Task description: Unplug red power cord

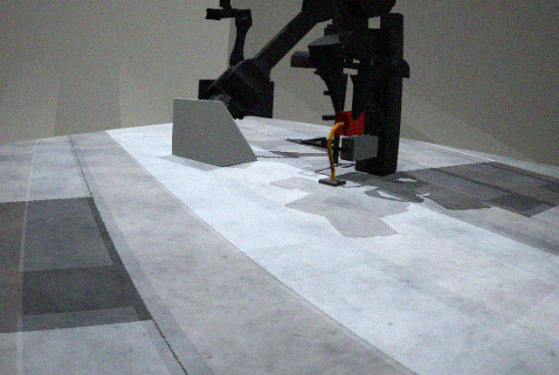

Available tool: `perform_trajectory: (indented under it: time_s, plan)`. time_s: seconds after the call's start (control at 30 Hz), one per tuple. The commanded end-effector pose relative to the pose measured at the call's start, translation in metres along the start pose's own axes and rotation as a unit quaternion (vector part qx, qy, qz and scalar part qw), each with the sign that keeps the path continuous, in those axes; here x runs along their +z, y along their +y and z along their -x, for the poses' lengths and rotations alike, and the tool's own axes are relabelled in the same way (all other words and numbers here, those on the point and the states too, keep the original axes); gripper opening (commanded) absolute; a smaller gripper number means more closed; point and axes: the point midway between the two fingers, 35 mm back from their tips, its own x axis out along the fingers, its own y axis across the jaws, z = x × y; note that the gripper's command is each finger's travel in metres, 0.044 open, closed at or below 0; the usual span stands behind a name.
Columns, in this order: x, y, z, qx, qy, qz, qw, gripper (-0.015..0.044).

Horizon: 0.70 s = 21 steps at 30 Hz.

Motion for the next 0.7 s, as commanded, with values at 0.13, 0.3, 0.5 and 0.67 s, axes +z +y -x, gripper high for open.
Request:
perform_trajectory:
  time_s: [0.13, 0.3, 0.5, 0.67]
  plan:
    - [0.016, -0.002, 0.004, 0.006, -0.012, -0.014, 1.0, 0.0079]
    - [0.014, -0.002, 0.003, 0.006, -0.011, -0.014, 1.0, 0.021]
    - [0.017, -0.002, 0.003, 0.006, -0.011, -0.014, 1.0, 0.0368]
    - [0.059, -0.003, 0.013, 0.006, -0.013, -0.014, 1.0, 0.044]
